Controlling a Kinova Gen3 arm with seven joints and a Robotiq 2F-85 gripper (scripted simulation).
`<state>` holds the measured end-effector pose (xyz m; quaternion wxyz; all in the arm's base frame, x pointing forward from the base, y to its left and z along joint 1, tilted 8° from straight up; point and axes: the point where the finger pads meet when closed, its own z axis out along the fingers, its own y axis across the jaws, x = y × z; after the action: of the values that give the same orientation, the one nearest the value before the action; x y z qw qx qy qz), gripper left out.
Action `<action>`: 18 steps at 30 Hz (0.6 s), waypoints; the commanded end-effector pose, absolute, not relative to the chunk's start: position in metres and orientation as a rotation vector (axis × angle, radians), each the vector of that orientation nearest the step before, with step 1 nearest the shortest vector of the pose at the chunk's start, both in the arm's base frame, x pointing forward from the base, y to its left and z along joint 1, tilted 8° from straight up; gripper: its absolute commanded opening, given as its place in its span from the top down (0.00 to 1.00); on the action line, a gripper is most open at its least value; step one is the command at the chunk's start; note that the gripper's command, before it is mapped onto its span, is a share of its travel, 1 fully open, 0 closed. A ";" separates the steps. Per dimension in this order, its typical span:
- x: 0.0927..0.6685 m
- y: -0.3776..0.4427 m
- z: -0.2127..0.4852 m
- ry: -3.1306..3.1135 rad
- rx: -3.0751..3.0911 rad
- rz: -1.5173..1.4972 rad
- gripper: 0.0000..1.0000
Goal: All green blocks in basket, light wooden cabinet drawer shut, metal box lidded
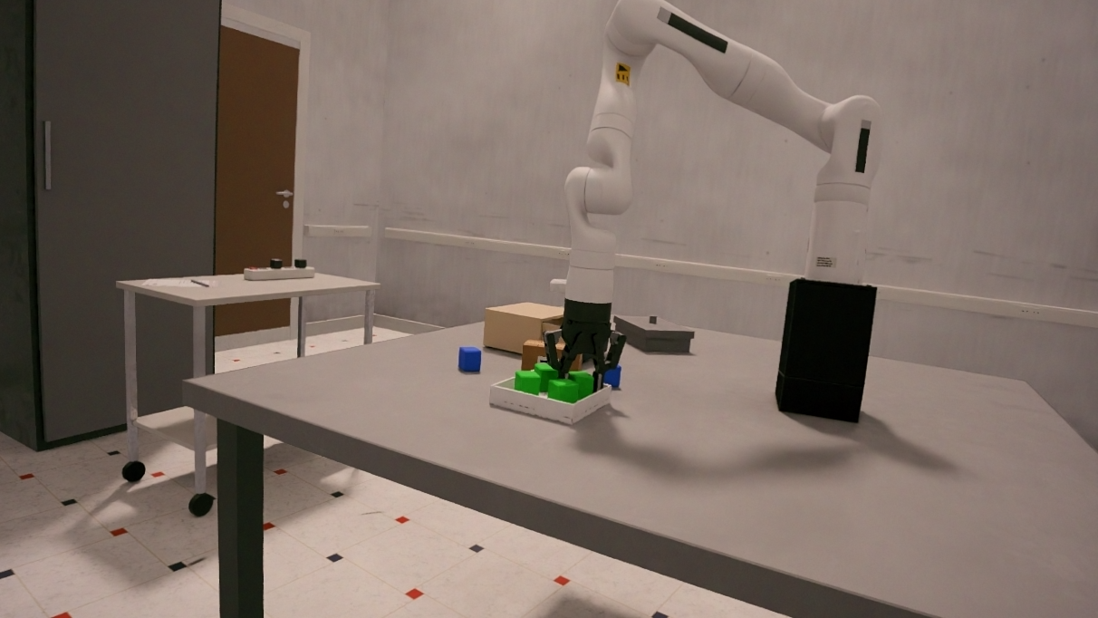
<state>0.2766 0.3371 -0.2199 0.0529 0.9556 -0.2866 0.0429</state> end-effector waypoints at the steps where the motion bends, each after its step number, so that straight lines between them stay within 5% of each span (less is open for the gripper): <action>1: 0.277 0.338 -0.219 -0.872 2.907 0.131 0.42; 18: 0.276 0.340 -0.205 -0.872 2.907 0.131 0.42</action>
<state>0.2760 0.3388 -0.2079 0.0527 0.9556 -0.2866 0.0429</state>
